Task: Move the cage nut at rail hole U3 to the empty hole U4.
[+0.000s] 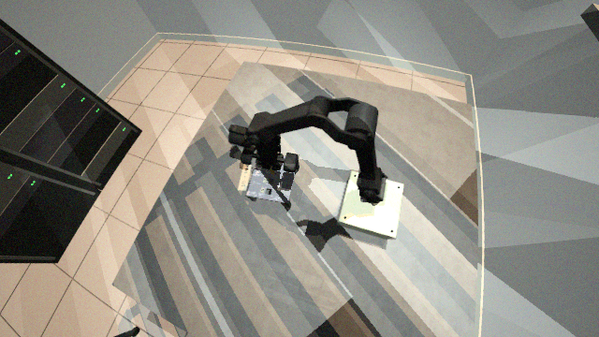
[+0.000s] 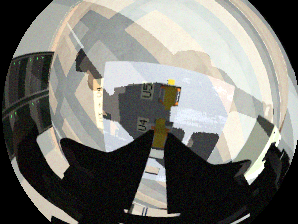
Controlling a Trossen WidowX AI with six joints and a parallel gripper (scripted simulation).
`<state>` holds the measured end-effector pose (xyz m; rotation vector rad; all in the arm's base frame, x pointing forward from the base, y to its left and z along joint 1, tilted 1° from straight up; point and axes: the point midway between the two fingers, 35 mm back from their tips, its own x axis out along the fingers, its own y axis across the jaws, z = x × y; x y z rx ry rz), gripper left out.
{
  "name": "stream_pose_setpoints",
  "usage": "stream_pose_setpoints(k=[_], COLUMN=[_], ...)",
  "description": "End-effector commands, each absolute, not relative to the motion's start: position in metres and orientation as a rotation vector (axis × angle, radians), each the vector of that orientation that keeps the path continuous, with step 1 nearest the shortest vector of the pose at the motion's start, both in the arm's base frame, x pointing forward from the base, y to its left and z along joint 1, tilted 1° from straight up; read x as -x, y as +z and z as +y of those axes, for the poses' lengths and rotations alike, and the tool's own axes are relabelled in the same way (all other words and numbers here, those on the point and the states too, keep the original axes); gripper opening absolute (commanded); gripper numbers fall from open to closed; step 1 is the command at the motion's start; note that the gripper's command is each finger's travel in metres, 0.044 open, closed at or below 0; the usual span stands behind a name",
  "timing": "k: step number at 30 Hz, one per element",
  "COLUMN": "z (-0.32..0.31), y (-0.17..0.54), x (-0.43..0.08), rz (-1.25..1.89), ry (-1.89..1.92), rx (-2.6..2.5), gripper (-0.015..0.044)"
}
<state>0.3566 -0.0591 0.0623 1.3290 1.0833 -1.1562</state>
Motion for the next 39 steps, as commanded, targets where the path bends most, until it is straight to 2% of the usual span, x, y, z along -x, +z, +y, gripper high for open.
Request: stream_pose_setpoints(k=[1, 39], z=[-0.0586, -0.0585], y=[0.0621, 0.0601], x=[-0.3563, -0.3542], rz=[1.081, 1.039], ry=[-1.148, -1.106], rx=[-1.335, -1.356], gripper=[0.0036, 0.0036])
